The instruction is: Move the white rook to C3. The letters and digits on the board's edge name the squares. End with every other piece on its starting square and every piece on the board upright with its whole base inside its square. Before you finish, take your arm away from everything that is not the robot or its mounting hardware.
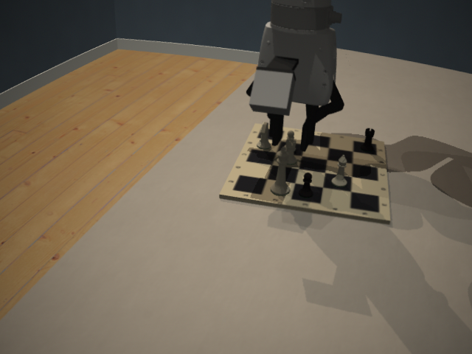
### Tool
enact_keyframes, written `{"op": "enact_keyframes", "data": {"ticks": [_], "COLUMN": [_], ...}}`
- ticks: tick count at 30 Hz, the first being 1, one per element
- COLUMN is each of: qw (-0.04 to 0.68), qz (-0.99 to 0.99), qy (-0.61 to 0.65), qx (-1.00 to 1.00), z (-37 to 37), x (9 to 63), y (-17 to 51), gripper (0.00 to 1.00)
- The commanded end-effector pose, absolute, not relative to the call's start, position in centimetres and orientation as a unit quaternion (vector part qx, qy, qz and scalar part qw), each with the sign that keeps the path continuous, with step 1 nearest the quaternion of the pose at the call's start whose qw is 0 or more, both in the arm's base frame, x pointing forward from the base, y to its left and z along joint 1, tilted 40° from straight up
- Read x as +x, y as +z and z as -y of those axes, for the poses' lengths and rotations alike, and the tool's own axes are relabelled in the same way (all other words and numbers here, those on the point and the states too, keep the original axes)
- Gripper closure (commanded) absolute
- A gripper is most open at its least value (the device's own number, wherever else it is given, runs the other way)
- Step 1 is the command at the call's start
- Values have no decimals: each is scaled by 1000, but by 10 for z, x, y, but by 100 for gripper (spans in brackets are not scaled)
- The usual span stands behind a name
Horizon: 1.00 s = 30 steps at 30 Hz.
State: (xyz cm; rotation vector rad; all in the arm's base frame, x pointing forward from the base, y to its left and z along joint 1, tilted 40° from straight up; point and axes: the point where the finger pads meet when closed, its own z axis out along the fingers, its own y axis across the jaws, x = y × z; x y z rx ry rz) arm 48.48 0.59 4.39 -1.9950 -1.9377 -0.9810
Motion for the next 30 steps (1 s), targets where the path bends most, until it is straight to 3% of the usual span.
{"op": "enact_keyframes", "data": {"ticks": [1, 30], "qw": [95, 95], "qz": [653, 653], "qy": [-332, -332], "qx": [-674, -674], "z": [-10, -15], "x": [489, 492], "y": [37, 30], "gripper": [63, 63]}}
